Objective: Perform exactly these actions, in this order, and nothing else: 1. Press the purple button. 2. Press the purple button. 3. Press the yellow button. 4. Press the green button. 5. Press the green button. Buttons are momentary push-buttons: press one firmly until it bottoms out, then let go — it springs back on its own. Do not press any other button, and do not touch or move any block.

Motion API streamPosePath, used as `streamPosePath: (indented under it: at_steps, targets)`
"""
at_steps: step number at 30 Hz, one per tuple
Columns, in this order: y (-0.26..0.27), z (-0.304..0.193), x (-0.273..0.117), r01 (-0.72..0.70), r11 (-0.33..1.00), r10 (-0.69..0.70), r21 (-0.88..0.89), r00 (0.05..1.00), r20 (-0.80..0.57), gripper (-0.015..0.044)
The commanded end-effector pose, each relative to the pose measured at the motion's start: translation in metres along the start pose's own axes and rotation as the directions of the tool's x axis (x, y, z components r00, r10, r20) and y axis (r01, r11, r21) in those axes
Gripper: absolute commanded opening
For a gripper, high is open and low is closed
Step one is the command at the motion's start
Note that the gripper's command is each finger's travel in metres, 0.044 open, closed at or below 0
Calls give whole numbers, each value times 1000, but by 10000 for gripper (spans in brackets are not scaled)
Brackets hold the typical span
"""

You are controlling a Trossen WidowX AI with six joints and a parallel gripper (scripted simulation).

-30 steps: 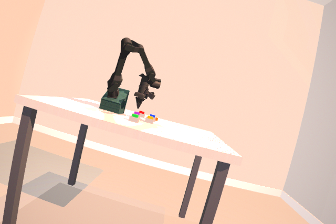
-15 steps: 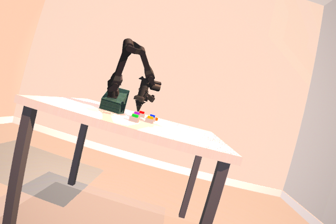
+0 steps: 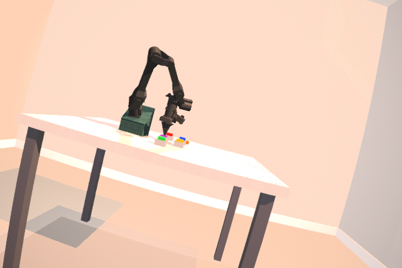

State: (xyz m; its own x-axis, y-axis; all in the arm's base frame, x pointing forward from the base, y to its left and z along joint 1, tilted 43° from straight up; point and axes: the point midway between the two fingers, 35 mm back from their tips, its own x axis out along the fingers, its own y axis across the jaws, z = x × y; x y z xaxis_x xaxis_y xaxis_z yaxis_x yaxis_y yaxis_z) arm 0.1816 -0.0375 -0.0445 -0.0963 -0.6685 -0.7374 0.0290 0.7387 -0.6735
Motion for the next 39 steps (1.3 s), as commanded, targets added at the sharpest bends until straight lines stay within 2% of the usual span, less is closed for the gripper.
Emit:
streamPosePath:
  at_steps: [1,9,13,18,23,28,35,39]
  targets:
    - [-1,-2,1,7,1000,-7,-11,1000,-4,20]
    - [-1,-2,1,7,1000,-7,-11,1000,-4,20]
    - [0,-2,-29,4,1000,-4,-10,1000,-4,20]
    - [0,-2,-34,5,1000,-5,-11,1000,-4,20]
    - [1,-2,-91,2,1000,-2,-12,1000,-5,20]
    - [0,0,-94,2,1000,-2,-12,1000,-4,20]
    - [-46,86,-95,3,1000,-3,-8,1000,0,20]
    - [-53,94,-94,6,1000,-6,-7,1000,0,20]
